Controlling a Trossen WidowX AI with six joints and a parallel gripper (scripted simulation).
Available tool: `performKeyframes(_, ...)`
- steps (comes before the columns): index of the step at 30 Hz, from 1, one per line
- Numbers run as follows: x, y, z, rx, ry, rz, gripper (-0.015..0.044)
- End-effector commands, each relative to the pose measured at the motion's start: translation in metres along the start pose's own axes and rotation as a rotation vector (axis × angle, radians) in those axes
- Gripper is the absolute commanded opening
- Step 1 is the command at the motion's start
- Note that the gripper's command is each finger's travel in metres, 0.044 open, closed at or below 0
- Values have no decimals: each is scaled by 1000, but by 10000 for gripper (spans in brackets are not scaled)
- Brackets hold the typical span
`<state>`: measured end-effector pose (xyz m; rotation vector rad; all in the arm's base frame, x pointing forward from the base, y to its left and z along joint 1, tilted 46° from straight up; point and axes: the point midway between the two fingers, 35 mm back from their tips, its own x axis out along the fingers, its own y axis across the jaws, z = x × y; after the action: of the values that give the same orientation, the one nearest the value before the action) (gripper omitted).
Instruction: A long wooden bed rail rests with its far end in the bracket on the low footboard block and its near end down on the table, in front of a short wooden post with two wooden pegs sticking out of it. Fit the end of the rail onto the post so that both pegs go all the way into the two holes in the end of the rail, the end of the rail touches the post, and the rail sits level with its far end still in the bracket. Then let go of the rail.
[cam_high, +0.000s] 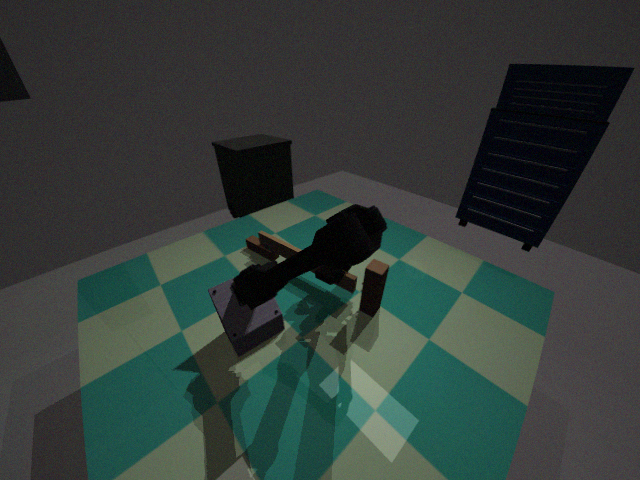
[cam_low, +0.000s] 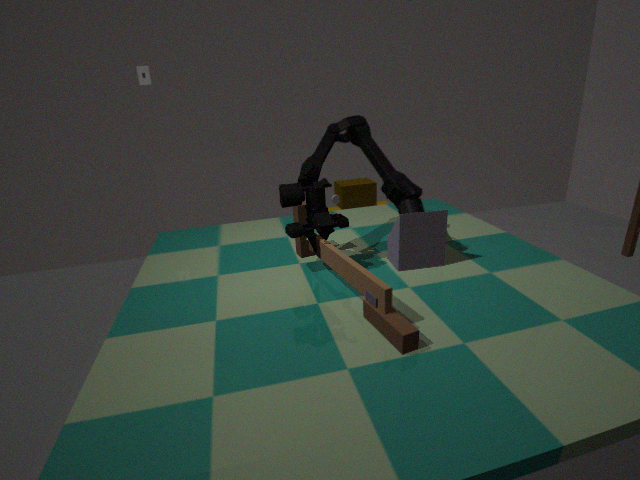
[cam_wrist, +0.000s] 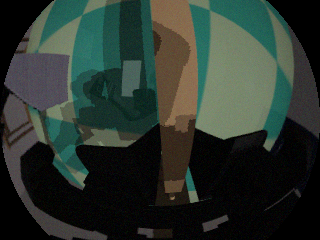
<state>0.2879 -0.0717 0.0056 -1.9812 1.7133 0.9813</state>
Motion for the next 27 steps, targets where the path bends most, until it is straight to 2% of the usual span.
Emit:
performKeyframes(1,-4,-2,0,1,-6,-7,0)
performKeyframes(27,-7,-2,0,1,-6,-7,0)
